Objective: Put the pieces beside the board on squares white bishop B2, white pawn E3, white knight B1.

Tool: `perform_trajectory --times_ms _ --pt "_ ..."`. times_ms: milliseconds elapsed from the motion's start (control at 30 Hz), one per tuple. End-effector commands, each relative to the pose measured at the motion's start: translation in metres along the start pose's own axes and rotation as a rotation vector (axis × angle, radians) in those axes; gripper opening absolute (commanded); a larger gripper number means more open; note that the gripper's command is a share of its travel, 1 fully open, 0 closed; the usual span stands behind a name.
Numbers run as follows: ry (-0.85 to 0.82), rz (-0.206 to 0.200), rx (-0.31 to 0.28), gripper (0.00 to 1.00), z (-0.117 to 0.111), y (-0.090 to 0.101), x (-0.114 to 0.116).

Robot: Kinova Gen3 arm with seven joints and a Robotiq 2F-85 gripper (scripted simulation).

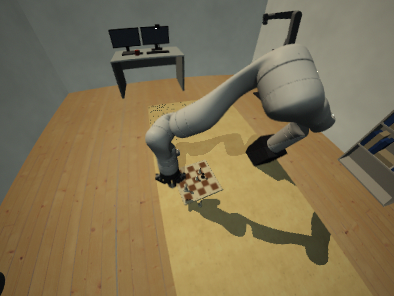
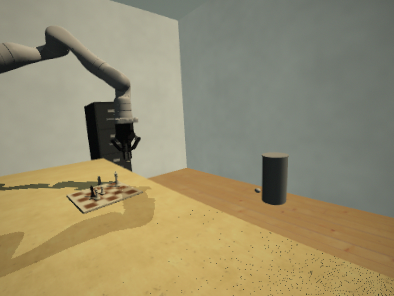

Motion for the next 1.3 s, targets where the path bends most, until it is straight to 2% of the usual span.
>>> perform_trajectory --times_ms 0,367,700,1267 --pt "0.001 -0.003 -0.001 0.0 0.0 0.002 -0.001" --pt "0.113 -0.004 -0.001 0.0 -0.023 0.004 0.011" --pt "0.307 -0.002 0.0 0.0 -0.059 0.008 0.035" --pt "0.325 -0.002 0.0 0.0 -0.061 0.008 0.037"
Point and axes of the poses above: the point where the finger pads meet when closed, its own y axis back along the fingers, its own x axis across the jaws, z = x × y, the point moved 5 cm from there along y, back along the fingers, and after that the axes turned 9 degrees about -y, right-handed, at the moved point
